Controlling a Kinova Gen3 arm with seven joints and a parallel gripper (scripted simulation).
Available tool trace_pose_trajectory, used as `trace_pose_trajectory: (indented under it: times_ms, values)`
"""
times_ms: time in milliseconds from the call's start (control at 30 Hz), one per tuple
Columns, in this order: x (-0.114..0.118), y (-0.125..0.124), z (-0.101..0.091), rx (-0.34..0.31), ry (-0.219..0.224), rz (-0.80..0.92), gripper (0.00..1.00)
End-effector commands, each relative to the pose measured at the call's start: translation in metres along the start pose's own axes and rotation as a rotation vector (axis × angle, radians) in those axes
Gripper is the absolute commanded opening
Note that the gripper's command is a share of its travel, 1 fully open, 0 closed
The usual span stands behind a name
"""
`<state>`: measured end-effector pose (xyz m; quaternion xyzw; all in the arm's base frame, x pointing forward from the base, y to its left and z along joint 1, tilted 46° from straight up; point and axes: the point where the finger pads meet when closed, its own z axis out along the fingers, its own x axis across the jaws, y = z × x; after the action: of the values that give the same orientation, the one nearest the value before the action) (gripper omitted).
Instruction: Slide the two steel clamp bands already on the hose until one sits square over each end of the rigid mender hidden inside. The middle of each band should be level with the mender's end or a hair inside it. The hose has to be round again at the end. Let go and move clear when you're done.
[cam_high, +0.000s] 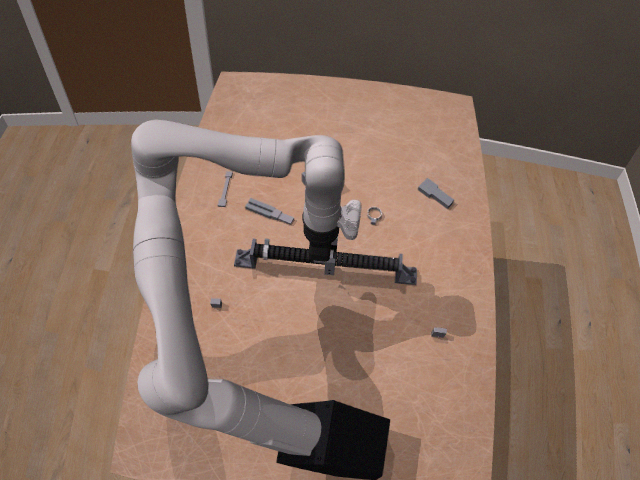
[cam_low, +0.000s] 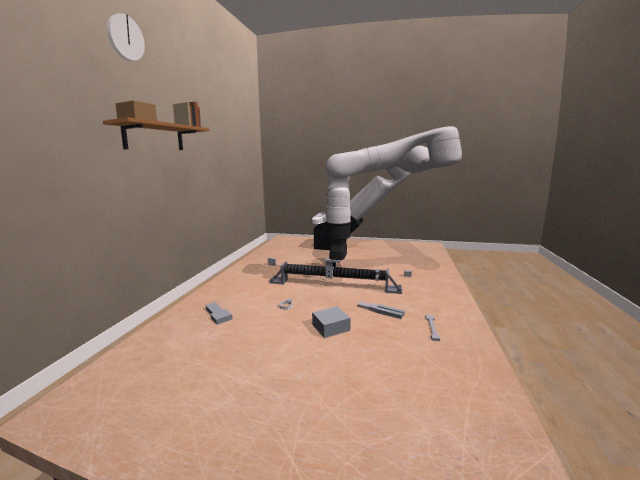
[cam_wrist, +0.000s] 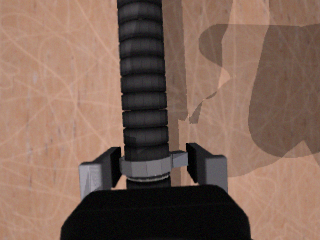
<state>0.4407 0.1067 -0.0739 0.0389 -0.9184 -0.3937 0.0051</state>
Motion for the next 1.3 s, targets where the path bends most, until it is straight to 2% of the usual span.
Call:
trace_pose_trajectory:
  times_ms: [0,667,967,1267]
  values:
    - [-0.002,-0.001,-0.002,0.002,-0.005,-0.001,1.0]
    - [-0.002,-0.001,-0.005,0.002,-0.005,-0.001,1.0]
    - [-0.002,-0.001,-0.048,0.002,-0.005,-0.001,1.0]
    - [-0.002,-0.001,-0.051,0.002,-0.005,-0.001,1.0]
